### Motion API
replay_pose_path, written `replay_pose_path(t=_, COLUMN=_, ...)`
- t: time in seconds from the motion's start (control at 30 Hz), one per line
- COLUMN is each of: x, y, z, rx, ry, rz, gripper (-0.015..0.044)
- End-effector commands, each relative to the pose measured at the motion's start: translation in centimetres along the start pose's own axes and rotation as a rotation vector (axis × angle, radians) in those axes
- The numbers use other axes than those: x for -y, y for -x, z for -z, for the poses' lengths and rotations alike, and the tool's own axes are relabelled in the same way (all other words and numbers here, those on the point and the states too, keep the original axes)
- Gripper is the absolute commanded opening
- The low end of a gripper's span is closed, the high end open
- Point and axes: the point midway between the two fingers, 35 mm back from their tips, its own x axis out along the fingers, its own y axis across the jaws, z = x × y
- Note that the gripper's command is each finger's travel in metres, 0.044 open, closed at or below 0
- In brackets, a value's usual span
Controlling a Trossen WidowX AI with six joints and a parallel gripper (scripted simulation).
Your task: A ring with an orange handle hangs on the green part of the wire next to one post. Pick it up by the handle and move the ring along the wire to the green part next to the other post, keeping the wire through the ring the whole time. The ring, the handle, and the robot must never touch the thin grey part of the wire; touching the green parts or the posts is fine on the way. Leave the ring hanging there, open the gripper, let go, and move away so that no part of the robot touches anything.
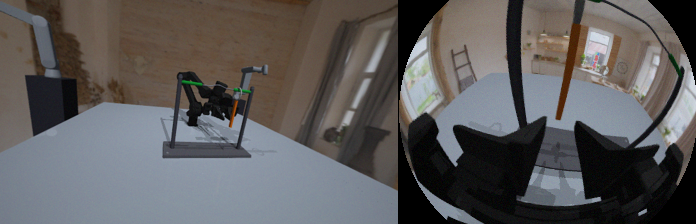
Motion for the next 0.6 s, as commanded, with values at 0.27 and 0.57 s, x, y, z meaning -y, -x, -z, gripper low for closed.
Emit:
replay_pose_path(t=0.27, x=-0.1, y=3.3, z=0.0, rx=-0.003, ry=0.0, rz=0.0, gripper=0.0317)
replay_pose_path(t=0.57, x=0.3, y=5.0, z=0.1, rx=-0.001, ry=0.001, rz=0.0, gripper=0.044)
